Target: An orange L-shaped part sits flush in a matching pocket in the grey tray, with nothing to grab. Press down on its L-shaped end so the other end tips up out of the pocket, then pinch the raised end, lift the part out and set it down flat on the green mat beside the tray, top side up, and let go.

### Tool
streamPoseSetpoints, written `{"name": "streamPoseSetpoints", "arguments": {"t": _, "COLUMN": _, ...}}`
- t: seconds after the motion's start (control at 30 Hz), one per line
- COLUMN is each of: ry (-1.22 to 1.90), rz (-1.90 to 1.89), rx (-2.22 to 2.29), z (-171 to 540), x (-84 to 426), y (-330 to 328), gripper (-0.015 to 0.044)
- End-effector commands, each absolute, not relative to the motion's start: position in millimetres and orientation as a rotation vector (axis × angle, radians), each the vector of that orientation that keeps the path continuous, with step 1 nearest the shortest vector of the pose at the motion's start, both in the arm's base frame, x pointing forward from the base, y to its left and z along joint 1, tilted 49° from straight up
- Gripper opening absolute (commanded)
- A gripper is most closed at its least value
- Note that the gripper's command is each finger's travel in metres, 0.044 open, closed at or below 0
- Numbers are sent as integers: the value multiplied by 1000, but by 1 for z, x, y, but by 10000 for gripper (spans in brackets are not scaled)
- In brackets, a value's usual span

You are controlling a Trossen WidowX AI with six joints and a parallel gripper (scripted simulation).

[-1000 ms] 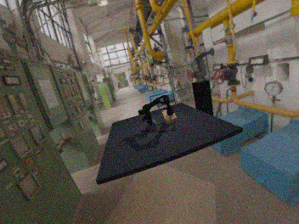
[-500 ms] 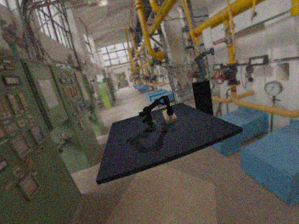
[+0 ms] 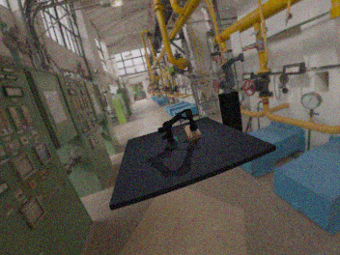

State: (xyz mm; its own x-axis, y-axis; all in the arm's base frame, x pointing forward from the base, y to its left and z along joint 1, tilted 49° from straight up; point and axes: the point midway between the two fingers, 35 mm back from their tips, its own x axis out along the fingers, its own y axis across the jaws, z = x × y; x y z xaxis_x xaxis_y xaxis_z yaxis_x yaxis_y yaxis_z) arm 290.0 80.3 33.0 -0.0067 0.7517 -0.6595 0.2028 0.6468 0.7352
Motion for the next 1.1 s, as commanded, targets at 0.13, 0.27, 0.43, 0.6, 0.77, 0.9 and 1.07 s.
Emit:
{"name": "streamPoseSetpoints", "arguments": {"t": 0.13, "ry": 1553, "rz": 517, "rx": 820, "z": 47, "x": 292, "y": 78, "gripper": 180}}
{"name": "streamPoseSetpoints", "arguments": {"t": 0.27, "ry": 1553, "rz": 516, "rx": 819, "z": 48, "x": 292, "y": 76, "gripper": 180}}
{"name": "streamPoseSetpoints", "arguments": {"t": 0.43, "ry": 1554, "rz": 506, "rx": 813, "z": 72, "x": 295, "y": 37, "gripper": 180}}
{"name": "streamPoseSetpoints", "arguments": {"t": 0.6, "ry": 1556, "rz": 513, "rx": 817, "z": 102, "x": 290, "y": -3, "gripper": 180}}
{"name": "streamPoseSetpoints", "arguments": {"t": 0.77, "ry": 1556, "rz": 513, "rx": 817, "z": 102, "x": 290, "y": -3, "gripper": 180}}
{"name": "streamPoseSetpoints", "arguments": {"t": 0.9, "ry": 1549, "rz": 511, "rx": 821, "z": 100, "x": 291, "y": 1, "gripper": 180}}
{"name": "streamPoseSetpoints", "arguments": {"t": 1.07, "ry": 1549, "rz": 511, "rx": 821, "z": 100, "x": 291, "y": 1, "gripper": 180}}
